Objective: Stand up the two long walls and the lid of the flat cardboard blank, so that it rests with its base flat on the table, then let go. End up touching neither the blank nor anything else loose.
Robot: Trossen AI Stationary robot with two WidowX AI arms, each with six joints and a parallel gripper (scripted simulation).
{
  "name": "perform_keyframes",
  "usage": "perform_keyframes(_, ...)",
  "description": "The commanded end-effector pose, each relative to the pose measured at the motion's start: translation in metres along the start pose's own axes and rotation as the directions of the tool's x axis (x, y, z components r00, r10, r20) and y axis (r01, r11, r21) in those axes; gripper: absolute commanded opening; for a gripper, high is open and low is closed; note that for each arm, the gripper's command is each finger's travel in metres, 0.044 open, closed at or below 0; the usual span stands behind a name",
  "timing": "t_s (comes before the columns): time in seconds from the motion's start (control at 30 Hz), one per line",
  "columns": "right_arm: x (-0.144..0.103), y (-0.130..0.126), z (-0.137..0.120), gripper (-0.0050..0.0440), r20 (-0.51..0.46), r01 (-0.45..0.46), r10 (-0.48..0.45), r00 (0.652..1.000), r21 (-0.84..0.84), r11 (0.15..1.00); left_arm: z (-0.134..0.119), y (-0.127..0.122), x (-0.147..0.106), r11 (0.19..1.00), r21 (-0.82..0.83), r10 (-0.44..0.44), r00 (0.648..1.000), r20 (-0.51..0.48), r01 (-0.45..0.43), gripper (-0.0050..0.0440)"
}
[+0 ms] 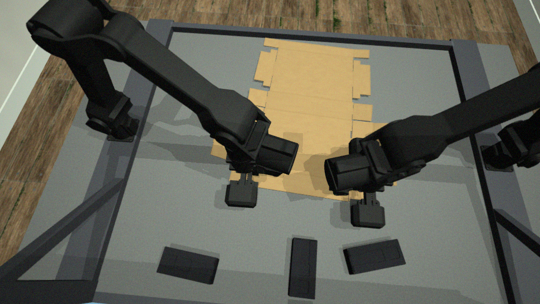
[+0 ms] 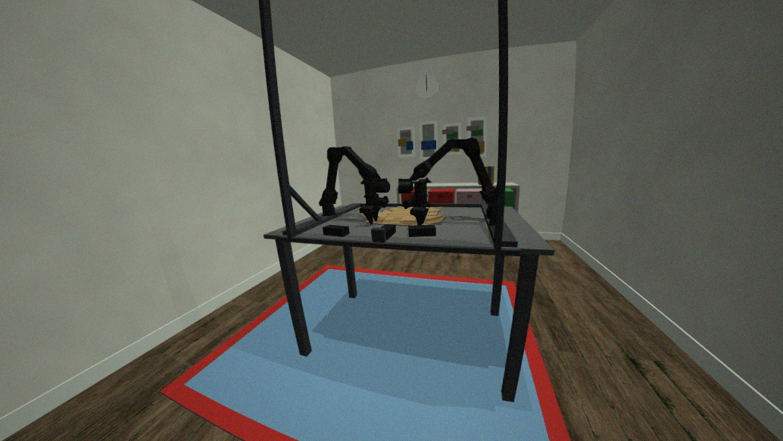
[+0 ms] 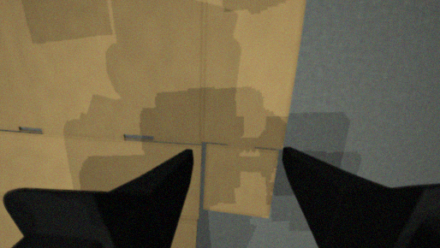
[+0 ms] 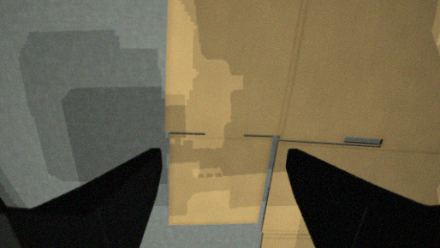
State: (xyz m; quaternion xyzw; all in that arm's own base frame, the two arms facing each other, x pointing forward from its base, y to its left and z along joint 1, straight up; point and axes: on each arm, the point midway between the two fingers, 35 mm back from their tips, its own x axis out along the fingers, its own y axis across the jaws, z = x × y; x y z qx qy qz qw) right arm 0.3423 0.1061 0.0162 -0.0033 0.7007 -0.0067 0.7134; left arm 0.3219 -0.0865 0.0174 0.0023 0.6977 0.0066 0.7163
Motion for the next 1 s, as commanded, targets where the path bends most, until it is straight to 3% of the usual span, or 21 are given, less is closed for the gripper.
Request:
perform_keyframes(0.0, 0.0109, 0.0012, 0.0047, 0.029, 0.009, -0.004, 0.004, 1.0, -0.005, 1.0, 0.0028, -0.0007, 0.015, 1.0, 0.006, 0.0, 1.0, -0.003, 0.0, 0.0291)
perform_keyframes(0.2, 0.013, 0.0014, 0.0047, 0.029, 0.009, -0.004, 0.004, 1.0, -0.005, 1.0, 0.0027, -0.0009, 0.017, 1.0, 0.006, 0.0, 1.0, -0.003, 0.0, 0.0291)
perform_keyframes(0.5, 0.0151, -0.0031, 0.0048, 0.0245, 0.009, -0.004, 0.004, 1.0, -0.005, 1.0, 0.0026, 0.0036, 0.0171, 1.0, 0.006, 0.0, 1.0, -0.003, 0.0, 0.0246)
perform_keyframes(0.97, 0.0151, -0.0028, 0.0049, 0.0245, 0.01, -0.004, 0.004, 1.0, -0.006, 1.0, 0.0027, 0.0035, 0.0187, 1.0, 0.007, 0.0, 1.0, -0.003, 0.0, 0.0246)
